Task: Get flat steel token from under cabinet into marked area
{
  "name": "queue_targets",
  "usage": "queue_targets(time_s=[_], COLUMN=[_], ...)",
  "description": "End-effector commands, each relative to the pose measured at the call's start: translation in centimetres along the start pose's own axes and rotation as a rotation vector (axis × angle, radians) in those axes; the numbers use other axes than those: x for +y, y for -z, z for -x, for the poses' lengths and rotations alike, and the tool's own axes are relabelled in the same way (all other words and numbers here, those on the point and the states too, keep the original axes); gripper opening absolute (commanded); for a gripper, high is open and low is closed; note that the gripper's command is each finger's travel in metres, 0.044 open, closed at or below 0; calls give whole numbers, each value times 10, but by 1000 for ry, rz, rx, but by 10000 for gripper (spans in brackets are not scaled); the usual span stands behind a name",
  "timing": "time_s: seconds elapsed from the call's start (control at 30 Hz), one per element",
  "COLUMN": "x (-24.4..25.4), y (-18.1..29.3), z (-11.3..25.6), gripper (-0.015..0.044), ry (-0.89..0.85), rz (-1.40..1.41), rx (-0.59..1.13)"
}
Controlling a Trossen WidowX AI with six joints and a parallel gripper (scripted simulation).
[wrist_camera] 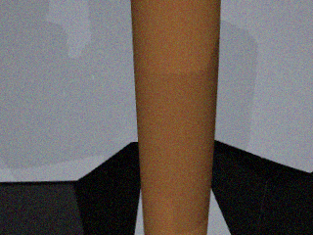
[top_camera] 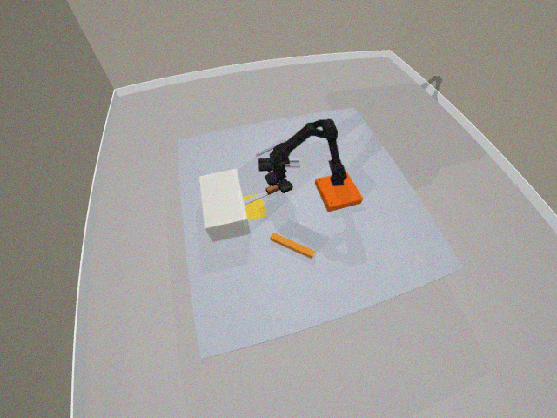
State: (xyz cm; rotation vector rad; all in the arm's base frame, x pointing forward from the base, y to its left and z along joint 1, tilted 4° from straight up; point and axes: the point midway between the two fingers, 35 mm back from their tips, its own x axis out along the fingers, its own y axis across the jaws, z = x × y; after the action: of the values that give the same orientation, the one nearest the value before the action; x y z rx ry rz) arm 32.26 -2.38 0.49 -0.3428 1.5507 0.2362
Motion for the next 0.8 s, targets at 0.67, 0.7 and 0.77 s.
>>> queue_targets(time_s=[0.67, 0.7, 0.77], x=[-1, -1, -1], y=[33, 34, 37], z=[-1, -1, -1], gripper=[0, 0, 0], ry=[0, 0, 0], rz=[1, 1, 1], rx=[7, 7, 7])
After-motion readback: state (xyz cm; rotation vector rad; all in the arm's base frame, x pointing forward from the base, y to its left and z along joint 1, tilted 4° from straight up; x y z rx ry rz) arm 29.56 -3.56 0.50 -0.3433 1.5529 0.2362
